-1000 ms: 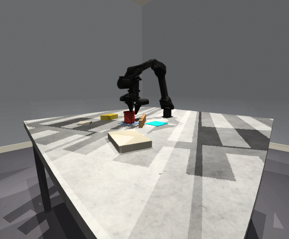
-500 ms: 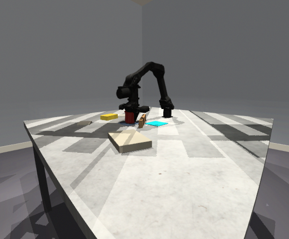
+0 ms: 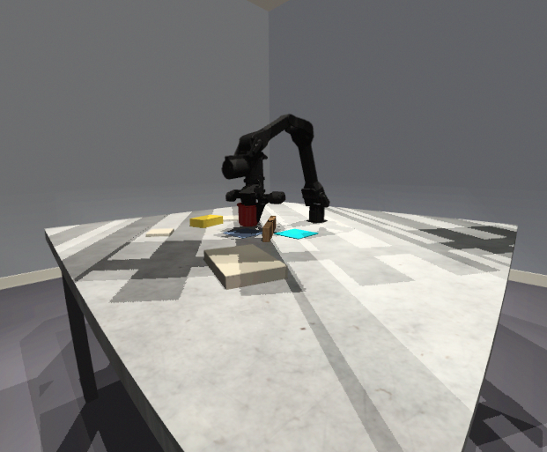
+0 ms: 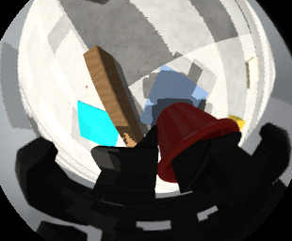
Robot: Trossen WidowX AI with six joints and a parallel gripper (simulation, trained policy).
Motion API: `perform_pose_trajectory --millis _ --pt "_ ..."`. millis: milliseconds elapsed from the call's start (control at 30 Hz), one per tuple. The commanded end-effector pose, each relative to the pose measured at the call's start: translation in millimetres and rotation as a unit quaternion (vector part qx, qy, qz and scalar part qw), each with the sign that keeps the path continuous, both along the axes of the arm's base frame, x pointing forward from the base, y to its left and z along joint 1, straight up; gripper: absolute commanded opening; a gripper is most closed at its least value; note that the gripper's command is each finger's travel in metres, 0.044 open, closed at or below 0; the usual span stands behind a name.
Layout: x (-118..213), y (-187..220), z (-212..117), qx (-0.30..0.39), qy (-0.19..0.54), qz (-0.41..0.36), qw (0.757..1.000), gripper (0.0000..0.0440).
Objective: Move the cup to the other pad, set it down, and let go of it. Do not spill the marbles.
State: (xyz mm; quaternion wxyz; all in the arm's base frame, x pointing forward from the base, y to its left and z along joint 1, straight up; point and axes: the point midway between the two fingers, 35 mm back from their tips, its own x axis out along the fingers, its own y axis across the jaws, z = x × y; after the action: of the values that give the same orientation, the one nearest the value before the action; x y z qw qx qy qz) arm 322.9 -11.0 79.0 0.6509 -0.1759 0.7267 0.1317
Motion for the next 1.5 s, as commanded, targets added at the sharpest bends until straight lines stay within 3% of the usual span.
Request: perform_pose_trajectory --millis 0,700,1467 --pt "2 5 15 0.006 -0.013 0.013 1.0 0.0" --pt "-3 62 58 0.021 -0.054 0.062 0.996 0.0" --pt "-32 117 54 0.027 -0.088 0.098 0.991 0.0"
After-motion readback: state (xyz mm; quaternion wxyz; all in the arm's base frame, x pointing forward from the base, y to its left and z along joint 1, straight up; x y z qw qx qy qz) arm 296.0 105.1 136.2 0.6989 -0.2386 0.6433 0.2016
